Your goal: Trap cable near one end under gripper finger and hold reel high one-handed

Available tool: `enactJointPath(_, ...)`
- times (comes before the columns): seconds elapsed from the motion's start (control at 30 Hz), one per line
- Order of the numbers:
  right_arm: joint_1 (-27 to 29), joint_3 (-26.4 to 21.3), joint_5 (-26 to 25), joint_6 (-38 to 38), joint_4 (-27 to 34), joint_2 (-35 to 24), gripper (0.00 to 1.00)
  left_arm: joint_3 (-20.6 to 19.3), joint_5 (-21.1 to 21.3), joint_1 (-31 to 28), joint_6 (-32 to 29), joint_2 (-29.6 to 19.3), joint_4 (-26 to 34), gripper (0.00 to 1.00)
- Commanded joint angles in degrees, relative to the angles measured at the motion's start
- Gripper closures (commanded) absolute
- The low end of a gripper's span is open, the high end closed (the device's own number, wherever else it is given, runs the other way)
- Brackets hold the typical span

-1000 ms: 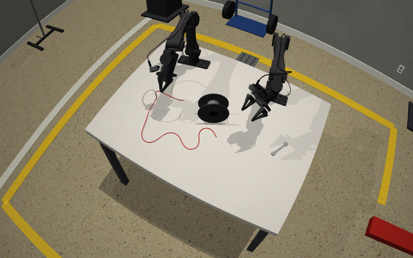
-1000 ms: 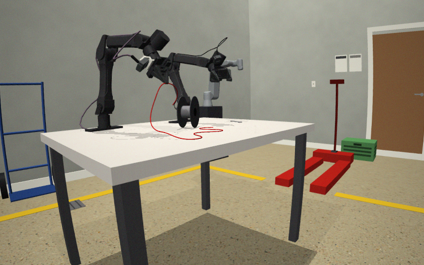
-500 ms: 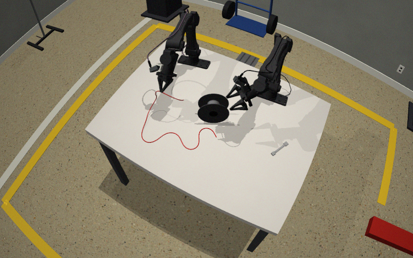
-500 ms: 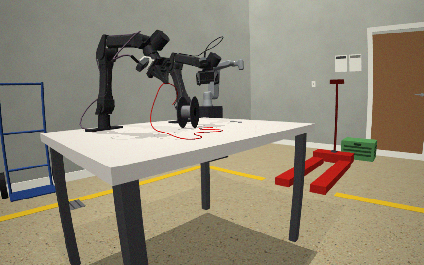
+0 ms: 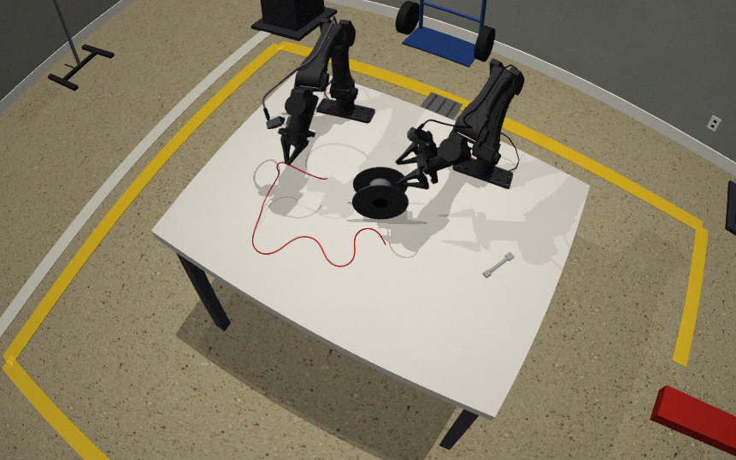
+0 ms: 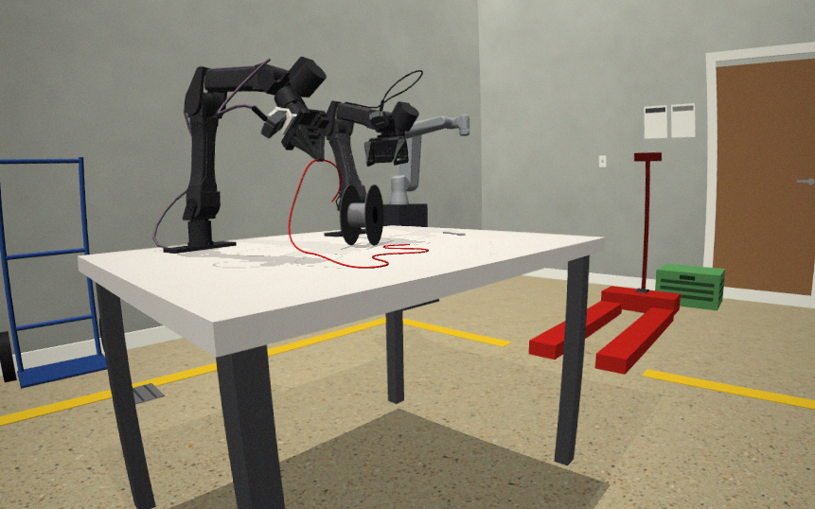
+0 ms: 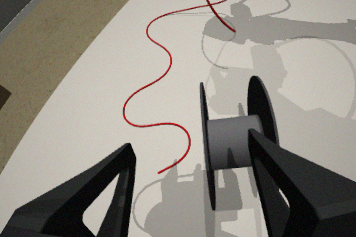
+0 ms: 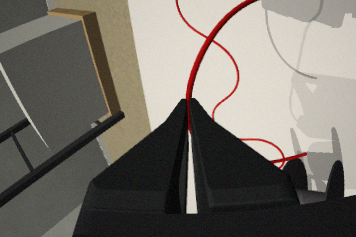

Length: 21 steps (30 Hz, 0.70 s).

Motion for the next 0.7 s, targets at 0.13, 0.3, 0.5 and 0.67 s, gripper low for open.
enactJointPath(0.13,-0.4,1.5,1.2,-0.4,-0.4,-2.4,1.00,-0.7,1.5,-0.7,0.8,1.1,-1.7,0.25)
enactJointPath(0.3,-0.6,1.9,1.2,-0.5,-0.6,-2.4,1.00,-1.4,1.5,-0.7,0.8,1.1,-1.7,0.25)
enactJointPath(0.5,-0.9,2.2,1.2,-0.5,-0.7,-2.4,1.00,-1.4,1.5,-0.9,0.7,0.8,0.8,0.25)
enactJointPath(0.67,-0.9,2.3,1.1,-0.6,-0.7,-2.4,1.00,-4.4,1.5,-1.0,0.4,1.5,3.5,0.25)
